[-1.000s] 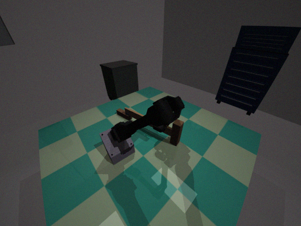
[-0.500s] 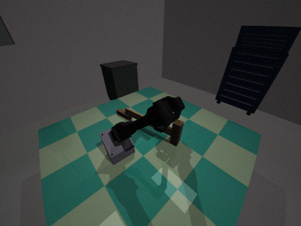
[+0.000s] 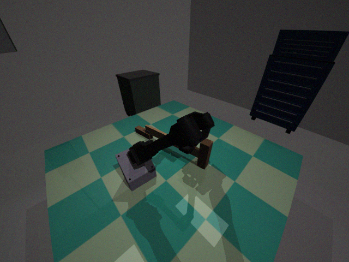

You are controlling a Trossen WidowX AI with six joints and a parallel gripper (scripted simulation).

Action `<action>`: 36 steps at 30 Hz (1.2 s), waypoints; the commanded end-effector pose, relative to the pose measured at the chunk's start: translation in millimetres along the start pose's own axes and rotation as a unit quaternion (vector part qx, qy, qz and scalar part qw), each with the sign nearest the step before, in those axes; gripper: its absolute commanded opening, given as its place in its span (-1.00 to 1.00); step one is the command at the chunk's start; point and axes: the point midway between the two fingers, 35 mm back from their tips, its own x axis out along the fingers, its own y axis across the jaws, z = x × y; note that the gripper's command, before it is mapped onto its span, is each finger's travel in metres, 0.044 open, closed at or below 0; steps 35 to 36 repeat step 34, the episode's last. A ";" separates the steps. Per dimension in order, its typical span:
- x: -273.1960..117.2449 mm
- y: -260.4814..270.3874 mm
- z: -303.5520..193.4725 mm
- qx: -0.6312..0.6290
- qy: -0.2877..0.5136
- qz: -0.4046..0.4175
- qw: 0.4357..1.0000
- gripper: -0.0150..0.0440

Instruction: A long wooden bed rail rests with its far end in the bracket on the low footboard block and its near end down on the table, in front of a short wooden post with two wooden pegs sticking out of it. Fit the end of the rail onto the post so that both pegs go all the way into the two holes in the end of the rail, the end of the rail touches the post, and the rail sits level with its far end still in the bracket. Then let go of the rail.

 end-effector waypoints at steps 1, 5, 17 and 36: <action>0.3 0.4 0.2 0.000 0.000 0.001 1.000 0.13; 0.3 0.4 0.2 0.000 0.000 0.001 1.000 0.49; -14.8 -0.7 16.1 0.000 -0.001 0.000 1.000 1.00; -29.8 0.2 31.0 0.000 0.001 -0.001 1.000 1.00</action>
